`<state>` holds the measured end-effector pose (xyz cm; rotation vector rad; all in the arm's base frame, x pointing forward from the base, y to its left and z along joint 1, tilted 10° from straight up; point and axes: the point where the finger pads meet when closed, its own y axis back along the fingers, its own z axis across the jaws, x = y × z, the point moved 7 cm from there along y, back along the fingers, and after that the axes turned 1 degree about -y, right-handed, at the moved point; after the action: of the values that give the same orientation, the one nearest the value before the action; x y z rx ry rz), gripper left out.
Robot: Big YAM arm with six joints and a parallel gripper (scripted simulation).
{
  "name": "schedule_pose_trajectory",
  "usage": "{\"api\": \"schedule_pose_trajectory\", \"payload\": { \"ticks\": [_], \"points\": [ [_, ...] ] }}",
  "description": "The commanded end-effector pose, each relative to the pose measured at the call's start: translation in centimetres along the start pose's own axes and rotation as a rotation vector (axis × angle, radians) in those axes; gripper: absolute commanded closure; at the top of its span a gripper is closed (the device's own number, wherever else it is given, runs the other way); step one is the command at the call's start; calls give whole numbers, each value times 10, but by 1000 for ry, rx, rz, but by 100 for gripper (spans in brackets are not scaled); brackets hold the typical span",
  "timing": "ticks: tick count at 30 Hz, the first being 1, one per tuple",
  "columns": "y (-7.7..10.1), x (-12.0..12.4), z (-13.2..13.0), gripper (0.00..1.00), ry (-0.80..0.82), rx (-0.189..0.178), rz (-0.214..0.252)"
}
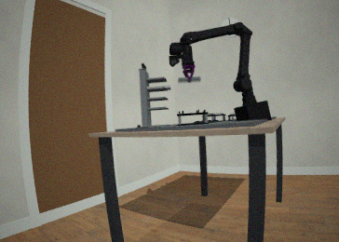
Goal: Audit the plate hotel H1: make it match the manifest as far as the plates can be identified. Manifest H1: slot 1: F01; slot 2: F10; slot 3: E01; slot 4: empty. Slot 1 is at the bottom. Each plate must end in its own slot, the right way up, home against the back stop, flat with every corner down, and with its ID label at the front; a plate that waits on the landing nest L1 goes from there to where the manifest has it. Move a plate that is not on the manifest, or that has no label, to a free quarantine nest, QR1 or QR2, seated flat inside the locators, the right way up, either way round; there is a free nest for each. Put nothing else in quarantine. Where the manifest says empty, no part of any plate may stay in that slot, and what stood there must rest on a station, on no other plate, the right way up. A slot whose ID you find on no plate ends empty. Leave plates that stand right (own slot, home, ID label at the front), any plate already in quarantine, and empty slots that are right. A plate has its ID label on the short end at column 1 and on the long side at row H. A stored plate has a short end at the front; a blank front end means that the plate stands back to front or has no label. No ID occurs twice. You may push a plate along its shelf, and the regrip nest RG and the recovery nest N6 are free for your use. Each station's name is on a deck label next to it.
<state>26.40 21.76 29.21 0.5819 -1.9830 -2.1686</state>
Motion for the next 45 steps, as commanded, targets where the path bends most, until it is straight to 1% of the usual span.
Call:
{"api": "schedule_pose_trajectory", "payload": {
  "ticks": [1, 2, 6, 16, 18, 19, 24, 30, 32, 33, 35, 37, 41, 44, 45],
  "points": [
    [9, 0, -10, 14, -53, -1, -14],
    [-2, -3, -13, 14, -70, 10, 15],
    [9, 0, -27, 14, -136, 0, -14],
    [8, -2, -60, 14, -303, 1, -12],
    [8, -2, -60, 14, -303, 1, -12],
    [5, -3, -63, 14, -319, 3, -7],
    [8, -3, -80, 14, -403, 2, -15],
    [6, -4, -99, 14, -503, 4, -7],
    [4, -5, -106, 14, -510, 6, -1],
    [2, -6, -110, 14, -489, 7, 3],
    [2, -6, -110, 14, -489, 7, 3],
    [1, -9, -117, 14, -489, 8, 7],
    [10, -16, -130, 14, -488, 4, -17],
    [22, -23, -140, 14, -485, 1, -49],
    [22, -24, -144, 14, -485, 1, -51]
  ]
}}
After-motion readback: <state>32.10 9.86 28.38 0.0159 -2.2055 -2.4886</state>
